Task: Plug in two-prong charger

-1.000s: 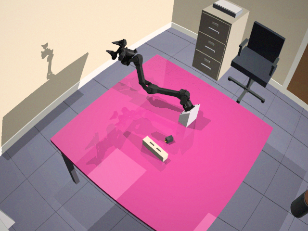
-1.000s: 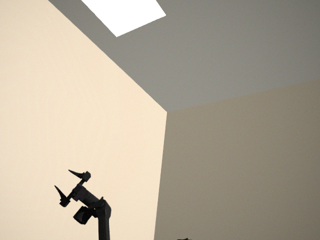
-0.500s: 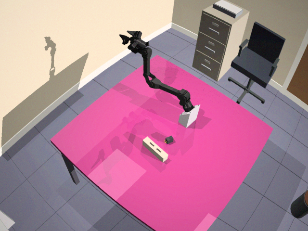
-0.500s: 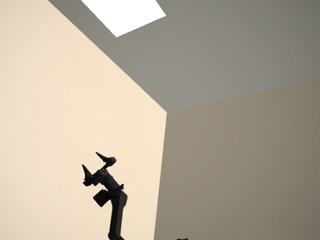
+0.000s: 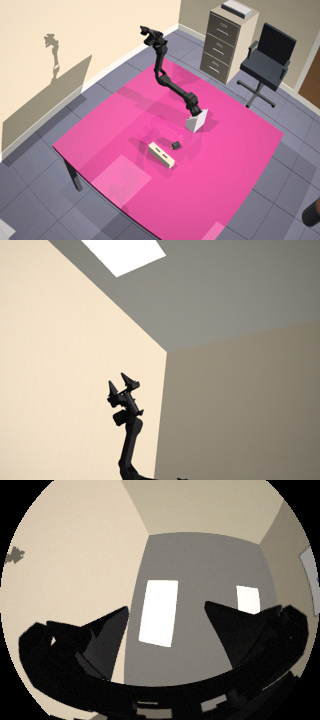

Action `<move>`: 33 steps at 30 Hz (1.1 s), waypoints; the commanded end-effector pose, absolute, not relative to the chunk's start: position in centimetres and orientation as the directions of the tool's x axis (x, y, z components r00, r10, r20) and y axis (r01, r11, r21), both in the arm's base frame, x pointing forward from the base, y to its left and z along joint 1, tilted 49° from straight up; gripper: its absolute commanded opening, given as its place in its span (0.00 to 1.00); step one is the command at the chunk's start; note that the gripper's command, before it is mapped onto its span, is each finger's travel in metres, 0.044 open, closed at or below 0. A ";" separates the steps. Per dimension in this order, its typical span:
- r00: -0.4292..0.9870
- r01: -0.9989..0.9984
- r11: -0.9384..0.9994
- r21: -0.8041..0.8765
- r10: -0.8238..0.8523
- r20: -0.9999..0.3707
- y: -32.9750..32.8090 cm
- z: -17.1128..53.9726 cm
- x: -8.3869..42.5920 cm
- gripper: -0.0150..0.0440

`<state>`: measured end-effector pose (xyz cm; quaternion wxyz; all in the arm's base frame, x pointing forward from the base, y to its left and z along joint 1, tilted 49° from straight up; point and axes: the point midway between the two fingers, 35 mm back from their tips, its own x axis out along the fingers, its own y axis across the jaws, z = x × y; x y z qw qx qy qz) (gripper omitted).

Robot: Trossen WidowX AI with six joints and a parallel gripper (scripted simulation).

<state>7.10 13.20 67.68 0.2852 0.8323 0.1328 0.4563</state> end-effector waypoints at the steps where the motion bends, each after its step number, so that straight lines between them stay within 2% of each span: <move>1: 0.556 -0.104 -0.708 0.698 0.541 0.631 17.5 65.8 7.0 1.00; 10: 0.605 -0.217 -0.466 0.858 0.626 0.493 24.6 61.0 8.7 1.00; 20: 0.668 -0.242 -0.266 0.933 0.652 0.359 29.2 56.0 11.6 1.00; 33: 0.778 -0.256 0.152 0.955 0.618 0.110 33.5 47.0 17.7 1.00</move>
